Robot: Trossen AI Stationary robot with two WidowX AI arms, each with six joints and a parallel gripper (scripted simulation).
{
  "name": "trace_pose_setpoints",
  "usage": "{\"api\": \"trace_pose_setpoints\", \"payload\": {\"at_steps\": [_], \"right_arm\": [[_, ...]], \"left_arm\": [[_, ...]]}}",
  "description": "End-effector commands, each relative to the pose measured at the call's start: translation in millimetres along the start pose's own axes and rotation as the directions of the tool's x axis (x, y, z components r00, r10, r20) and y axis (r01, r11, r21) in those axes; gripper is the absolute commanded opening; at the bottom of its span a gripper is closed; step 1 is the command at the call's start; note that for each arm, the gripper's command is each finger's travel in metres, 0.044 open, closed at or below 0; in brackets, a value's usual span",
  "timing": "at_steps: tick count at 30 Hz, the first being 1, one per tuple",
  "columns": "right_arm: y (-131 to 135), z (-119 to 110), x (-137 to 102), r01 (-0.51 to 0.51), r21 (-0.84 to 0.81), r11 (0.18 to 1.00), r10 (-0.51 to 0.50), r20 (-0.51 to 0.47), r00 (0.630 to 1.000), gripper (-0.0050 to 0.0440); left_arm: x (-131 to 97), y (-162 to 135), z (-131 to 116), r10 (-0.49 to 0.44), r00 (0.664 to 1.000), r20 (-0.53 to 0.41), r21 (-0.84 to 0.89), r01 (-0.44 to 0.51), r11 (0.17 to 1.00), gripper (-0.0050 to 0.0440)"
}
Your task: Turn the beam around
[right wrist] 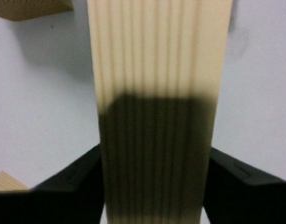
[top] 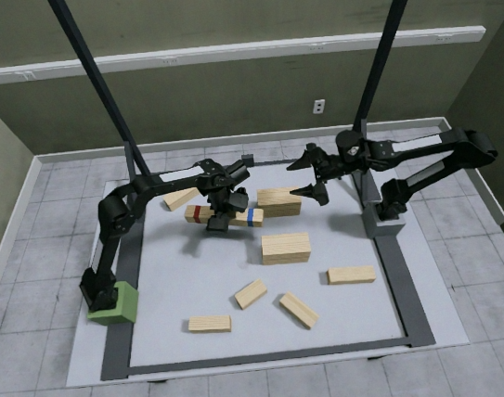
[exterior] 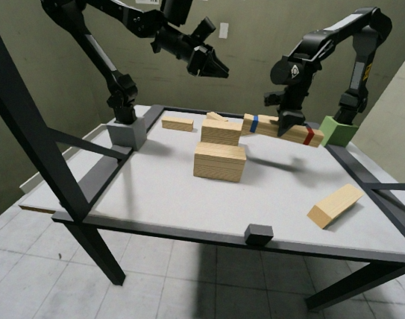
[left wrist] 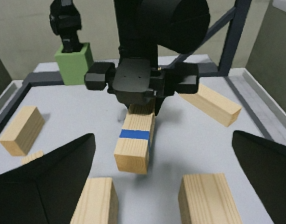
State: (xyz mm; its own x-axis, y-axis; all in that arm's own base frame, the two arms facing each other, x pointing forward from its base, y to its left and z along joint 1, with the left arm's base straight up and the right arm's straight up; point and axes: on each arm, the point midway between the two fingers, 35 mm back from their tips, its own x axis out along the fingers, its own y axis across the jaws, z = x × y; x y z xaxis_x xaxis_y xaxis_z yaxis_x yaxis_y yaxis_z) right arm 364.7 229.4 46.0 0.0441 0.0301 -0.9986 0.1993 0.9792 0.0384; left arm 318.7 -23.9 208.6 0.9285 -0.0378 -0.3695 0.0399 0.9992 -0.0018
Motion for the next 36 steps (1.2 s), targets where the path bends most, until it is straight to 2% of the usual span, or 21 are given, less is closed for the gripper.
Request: {"api": "trace_pose_setpoints", "payload": {"at_steps": [1,5,9,18,23,28,36], "right_arm": [[3,8,-11,0.003,-0.173,0.985,-0.005,-0.013,1.0,0.0178],[2,8,-8,0.007,-0.199,0.98,-0.011,-0.019,1.0,0.0178],[1,5,7,0.013,-0.205,0.979,-0.018,-0.026,0.999,0.0178],[-1,0,69,0.018,-0.203,0.979,-0.026,-0.034,0.999,0.0178],[5,7,81,0.009,-0.205,0.979,-0.014,-0.022,1.0,0.0178],[-2,0,100,0.018,-0.206,0.978,-0.026,-0.034,0.999,0.0178],[2,4,108,0.012,-0.206,0.978,-0.018,-0.026,0.999,0.0178]], "left_arm": [[-12,4,18,0.018,0.999,0.034,-0.016,-0.017,1.0,0.04],[-14,4,19,0.019,0.999,0.031,-0.017,-0.019,1.0,0.04],[-17,5,20,0.02,0.999,0.028,-0.019,-0.019,1.0,0.04],[-14,4,13,0.015,1.0,0.01,-0.013,-0.015,1.0,0.04],[-14,4,13,0.015,1.0,0.01,-0.013,-0.015,1.0,0.04],[-14,4,13,0.015,1.0,0.01,-0.013,-0.015,1.0,0.04],[-14,4,13,0.015,1.0,0.01,-0.013,-0.015,1.0,0.04]]}}
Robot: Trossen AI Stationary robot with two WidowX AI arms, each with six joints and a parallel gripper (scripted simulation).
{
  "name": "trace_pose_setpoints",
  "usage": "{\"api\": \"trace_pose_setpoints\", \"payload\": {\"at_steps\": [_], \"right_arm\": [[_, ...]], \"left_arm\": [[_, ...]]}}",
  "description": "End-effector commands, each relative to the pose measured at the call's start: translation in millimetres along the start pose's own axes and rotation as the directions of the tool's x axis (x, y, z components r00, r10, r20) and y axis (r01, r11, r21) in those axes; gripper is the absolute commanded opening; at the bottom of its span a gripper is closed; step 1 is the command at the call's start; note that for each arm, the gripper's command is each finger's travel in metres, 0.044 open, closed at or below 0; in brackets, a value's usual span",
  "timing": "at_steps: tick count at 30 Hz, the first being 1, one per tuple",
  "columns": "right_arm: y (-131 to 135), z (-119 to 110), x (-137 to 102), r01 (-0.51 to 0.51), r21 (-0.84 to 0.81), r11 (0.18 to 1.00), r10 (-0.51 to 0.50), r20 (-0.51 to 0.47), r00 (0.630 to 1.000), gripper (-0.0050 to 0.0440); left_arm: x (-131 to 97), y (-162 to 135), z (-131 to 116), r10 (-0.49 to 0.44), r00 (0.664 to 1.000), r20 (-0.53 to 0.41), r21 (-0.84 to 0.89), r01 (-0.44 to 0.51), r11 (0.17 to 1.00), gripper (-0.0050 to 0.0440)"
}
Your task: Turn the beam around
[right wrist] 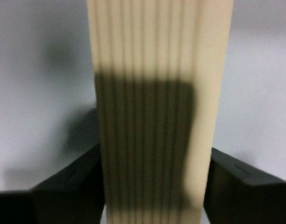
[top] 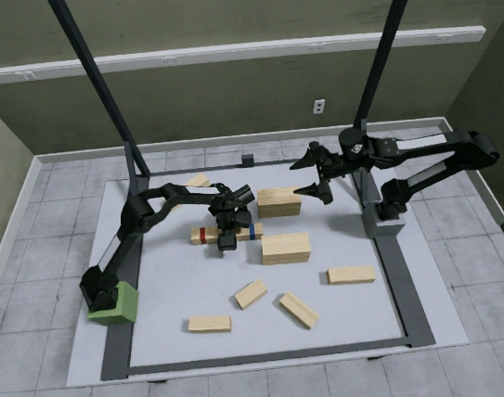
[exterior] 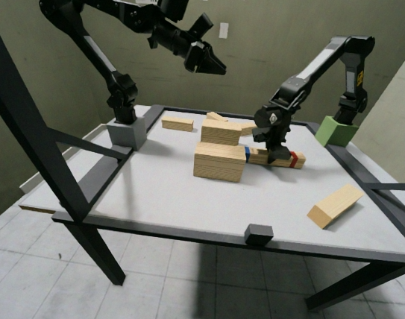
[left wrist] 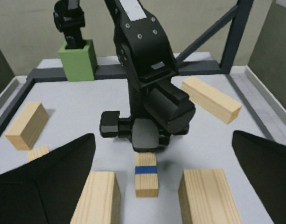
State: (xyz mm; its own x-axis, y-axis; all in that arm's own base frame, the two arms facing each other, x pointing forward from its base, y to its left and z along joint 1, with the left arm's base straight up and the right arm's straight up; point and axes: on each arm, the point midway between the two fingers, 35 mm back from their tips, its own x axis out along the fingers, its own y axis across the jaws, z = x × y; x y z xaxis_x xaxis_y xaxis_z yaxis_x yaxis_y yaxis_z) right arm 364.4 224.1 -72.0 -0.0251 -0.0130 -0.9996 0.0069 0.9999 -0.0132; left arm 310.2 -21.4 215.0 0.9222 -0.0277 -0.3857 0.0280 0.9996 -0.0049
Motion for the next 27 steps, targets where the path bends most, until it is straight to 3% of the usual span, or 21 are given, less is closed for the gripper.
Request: {"api": "trace_pose_setpoints", "payload": {"at_steps": [1,7,16,19,20,22,27], "right_arm": [[10,9,-10,-0.03,-0.014,0.999,0.031,0.04,0.999,0.0178],[8,10,-30,-0.05,-0.012,0.999,0.051,0.064,0.997,0.032],[8,10,-88,-0.055,-0.013,0.998,0.056,0.073,0.996,0.032],[8,10,-93,-0.055,-0.013,0.998,0.056,0.073,0.996,0.032],[9,9,-98,-0.052,-0.012,0.999,0.052,0.075,0.996,0.032],[11,2,-103,-0.033,-0.01,0.999,0.033,0.081,0.996,0.032],[18,-30,-116,0.046,-0.007,0.999,-0.045,0.127,0.991,0.032]], "left_arm": [[-4,1,10,0.005,1.0,0.027,-0.006,-0.005,1.0,0.04],[-4,1,10,0.005,1.0,0.027,-0.006,-0.005,1.0,0.04],[-4,1,10,0.005,1.0,0.027,-0.006,-0.005,1.0,0.04],[-4,1,10,0.005,1.0,0.027,-0.006,-0.005,1.0,0.04],[-4,1,10,0.005,1.0,0.027,-0.006,-0.005,1.0,0.0376],[-1,2,15,0.008,1.0,0.022,-0.01,-0.008,1.0,0.0328],[15,1,23,0.007,0.999,-0.039,-0.008,-0.007,1.0,0.032]]}}
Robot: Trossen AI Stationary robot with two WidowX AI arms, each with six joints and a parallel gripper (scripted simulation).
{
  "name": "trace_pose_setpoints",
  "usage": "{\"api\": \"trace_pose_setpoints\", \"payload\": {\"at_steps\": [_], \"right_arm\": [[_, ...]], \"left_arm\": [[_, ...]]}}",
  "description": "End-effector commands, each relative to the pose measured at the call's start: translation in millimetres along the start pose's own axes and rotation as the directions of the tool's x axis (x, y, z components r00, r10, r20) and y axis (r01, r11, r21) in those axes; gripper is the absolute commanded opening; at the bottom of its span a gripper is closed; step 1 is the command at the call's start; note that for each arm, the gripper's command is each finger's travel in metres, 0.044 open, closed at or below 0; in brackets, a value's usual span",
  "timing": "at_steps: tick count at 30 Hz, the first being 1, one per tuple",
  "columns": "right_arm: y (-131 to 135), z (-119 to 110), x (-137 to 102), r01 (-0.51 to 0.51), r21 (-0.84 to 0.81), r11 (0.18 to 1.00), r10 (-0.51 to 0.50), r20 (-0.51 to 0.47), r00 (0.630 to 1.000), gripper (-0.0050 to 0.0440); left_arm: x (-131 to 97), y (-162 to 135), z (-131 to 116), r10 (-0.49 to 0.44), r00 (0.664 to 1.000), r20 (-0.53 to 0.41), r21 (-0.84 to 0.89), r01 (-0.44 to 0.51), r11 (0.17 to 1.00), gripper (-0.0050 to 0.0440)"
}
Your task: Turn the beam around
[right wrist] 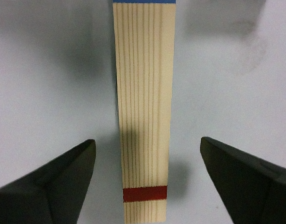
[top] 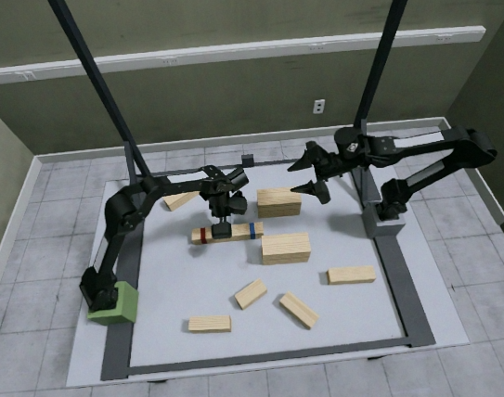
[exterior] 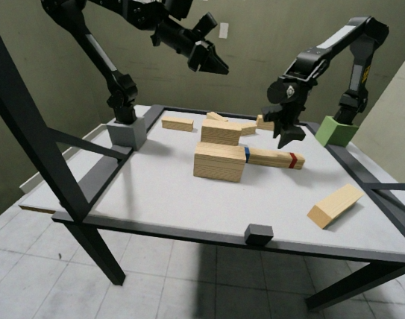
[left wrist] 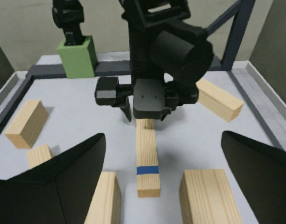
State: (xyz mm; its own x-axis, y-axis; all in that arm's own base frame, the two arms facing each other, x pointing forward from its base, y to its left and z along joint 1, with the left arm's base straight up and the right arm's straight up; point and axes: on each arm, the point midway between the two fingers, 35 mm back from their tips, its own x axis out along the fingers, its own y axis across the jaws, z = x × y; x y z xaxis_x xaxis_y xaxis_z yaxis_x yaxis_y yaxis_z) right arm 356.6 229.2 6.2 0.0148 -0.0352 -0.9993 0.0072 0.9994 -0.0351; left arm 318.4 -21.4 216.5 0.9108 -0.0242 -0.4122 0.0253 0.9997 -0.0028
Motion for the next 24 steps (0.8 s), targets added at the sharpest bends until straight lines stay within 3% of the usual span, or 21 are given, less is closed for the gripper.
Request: {"api": "trace_pose_setpoints", "payload": {"at_steps": [1,6,8,13,23,24], "right_arm": [[16,-29,-45,0.046,-0.008,0.999,-0.045,0.111,0.993,0.032],[23,-89,-76,0.144,0.009,0.989,-0.141,0.288,0.947,0.032],[23,-89,-76,0.144,0.009,0.989,-0.141,0.288,0.947,0.032],[17,-142,-104,0.165,0.031,0.986,-0.159,0.486,0.86,0.032],[-8,-200,-136,0.064,0.021,0.998,-0.059,0.738,0.672,0.032],[-8,-200,-136,0.064,0.021,0.998,-0.059,0.738,0.672,0.032]], "left_arm": [[13,1,21,0.004,1.0,-0.029,-0.009,-0.004,1.0,0.032],[49,1,30,0.008,0.99,-0.144,-0.007,-0.009,1.0,0.032],[49,1,30,0.008,0.99,-0.144,-0.007,-0.009,1.0,0.032],[85,2,32,0.011,0.969,-0.247,-0.007,-0.013,1.0,0.032],[142,4,22,0.014,0.919,-0.393,-0.008,-0.018,1.0,0.032],[142,4,22,0.014,0.919,-0.393,-0.008,-0.018,1.0,0.032]]}}
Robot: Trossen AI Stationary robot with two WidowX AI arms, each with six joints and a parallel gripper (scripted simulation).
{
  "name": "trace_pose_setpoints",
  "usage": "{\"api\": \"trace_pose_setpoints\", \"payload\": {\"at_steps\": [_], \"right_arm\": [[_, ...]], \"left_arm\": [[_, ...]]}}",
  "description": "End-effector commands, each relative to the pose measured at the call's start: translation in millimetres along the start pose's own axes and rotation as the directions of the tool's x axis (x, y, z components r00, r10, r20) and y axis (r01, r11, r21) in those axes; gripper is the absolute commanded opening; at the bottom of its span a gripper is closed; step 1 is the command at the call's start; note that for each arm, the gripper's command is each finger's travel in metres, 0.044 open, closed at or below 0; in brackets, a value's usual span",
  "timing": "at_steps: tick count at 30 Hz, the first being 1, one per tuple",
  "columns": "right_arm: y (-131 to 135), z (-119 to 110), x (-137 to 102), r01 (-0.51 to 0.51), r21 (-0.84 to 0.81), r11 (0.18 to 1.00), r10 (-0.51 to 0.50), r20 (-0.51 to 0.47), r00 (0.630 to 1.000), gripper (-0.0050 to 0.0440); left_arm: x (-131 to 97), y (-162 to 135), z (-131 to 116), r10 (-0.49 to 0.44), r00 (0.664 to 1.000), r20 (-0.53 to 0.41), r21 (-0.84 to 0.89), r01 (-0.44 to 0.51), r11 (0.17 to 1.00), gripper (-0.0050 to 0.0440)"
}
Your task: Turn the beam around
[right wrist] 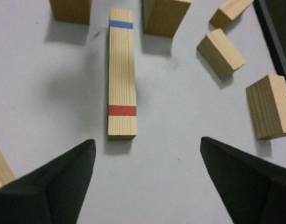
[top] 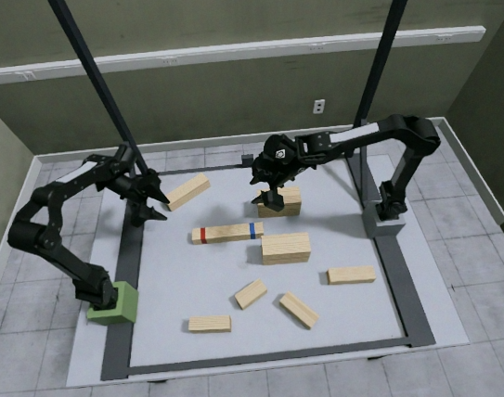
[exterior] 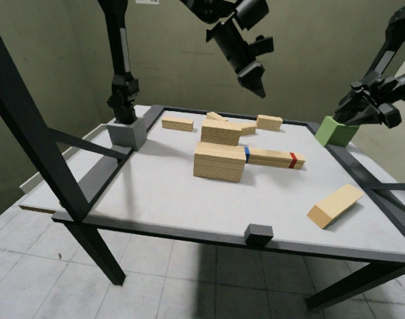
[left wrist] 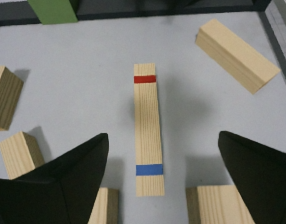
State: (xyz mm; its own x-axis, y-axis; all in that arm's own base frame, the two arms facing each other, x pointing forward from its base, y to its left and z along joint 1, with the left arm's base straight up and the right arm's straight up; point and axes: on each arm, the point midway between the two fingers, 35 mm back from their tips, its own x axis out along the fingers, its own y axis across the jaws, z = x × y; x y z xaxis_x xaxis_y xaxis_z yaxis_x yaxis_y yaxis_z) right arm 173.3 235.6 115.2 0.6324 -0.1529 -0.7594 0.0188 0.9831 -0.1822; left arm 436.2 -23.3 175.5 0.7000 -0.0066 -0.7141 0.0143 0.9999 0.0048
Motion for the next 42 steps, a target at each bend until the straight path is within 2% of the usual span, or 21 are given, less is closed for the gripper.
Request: {"api": "trace_pose_setpoints", "payload": {"at_steps": [1,7,12,16,18,25,33,42], "right_arm": [[-13,-1,-29,-0.059,0.061,0.996,0.048,0.159,0.986,0.032],[-29,-14,-52,-0.179,0.081,0.98,0.144,0.325,0.935,0.032],[-36,-18,-59,-0.221,0.057,0.974,0.182,0.385,0.905,0.032],[-38,-21,-56,-0.202,0.043,0.979,0.169,0.394,0.904,0.032],[-38,-21,-56,-0.202,0.043,0.979,0.169,0.394,0.904,0.032],[-40,-28,-41,-0.143,0.004,0.99,0.13,0.384,0.914,0.032],[-37,-38,-28,-0.109,-0.047,0.993,0.119,0.352,0.928,0.032],[-33,-45,-17,-0.087,-0.098,0.991,0.115,0.333,0.936,0.032]], "left_arm": [[13,2,17,0.001,0.999,-0.033,-0.011,-0.001,1.0,0.032],[68,4,12,0.003,0.986,-0.169,-0.015,-0.005,1.0,0.032],[108,6,2,0.003,0.965,-0.261,-0.018,-0.008,1.0,0.032],[137,8,-10,0.002,0.945,-0.327,-0.022,-0.01,1.0,0.032],[137,8,-10,0.002,0.945,-0.327,-0.022,-0.01,1.0,0.032],[193,11,-42,-0.001,0.894,-0.449,-0.029,-0.014,0.999,0.032],[232,11,-64,0.0,0.887,-0.461,-0.027,-0.014,1.0,0.032],[246,10,-69,-0.001,0.886,-0.463,-0.026,-0.013,1.0,0.0288]]}}
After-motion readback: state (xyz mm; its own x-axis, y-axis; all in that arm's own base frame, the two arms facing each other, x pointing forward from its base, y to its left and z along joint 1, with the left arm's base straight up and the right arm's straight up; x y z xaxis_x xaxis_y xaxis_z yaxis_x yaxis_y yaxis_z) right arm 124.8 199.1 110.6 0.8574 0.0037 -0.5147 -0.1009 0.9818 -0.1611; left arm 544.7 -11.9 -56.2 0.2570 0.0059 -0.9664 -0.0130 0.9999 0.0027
